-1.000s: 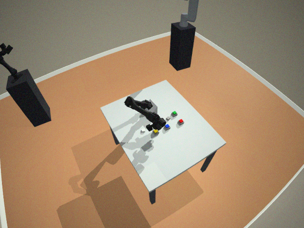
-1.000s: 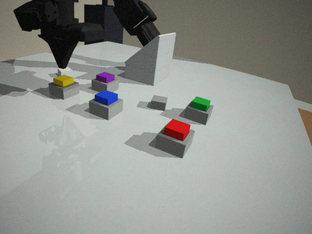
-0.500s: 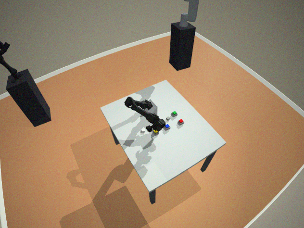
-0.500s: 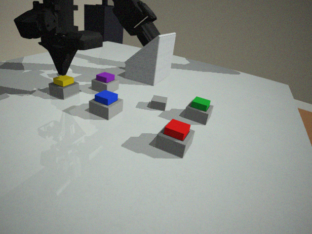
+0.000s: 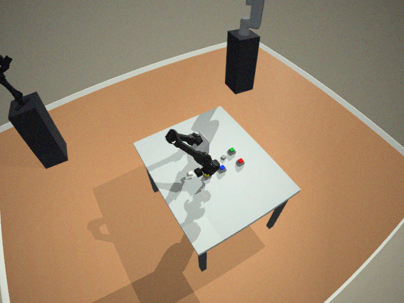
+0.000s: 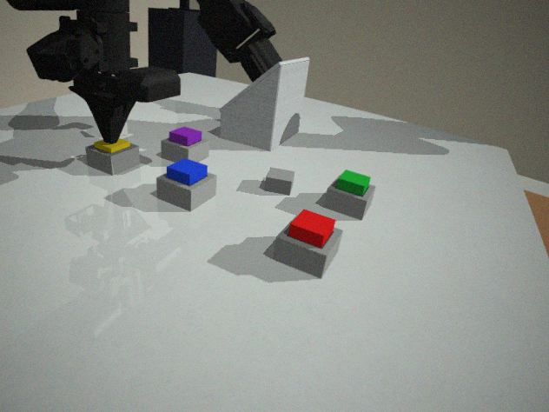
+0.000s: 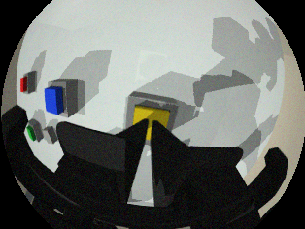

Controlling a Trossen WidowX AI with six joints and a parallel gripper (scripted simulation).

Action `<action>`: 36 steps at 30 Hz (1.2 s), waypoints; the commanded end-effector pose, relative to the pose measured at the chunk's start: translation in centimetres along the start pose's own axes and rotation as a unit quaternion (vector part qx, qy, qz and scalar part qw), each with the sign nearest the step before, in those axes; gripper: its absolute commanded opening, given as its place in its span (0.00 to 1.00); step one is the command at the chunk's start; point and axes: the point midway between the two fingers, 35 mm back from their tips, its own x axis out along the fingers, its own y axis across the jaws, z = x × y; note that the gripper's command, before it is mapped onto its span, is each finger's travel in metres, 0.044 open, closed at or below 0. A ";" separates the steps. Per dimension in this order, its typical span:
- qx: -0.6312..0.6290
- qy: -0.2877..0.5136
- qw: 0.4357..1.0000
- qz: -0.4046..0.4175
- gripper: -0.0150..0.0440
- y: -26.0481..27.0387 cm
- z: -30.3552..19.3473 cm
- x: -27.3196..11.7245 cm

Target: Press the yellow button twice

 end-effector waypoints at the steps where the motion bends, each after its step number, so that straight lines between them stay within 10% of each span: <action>1: -0.002 0.003 1.000 -0.001 0.29 0.0 -0.1 0.2; 19: -0.002 0.003 1.000 0.000 0.29 0.0 -0.1 -3.3; 36: -0.007 0.004 1.000 0.023 0.93 24.3 -0.4 -9.4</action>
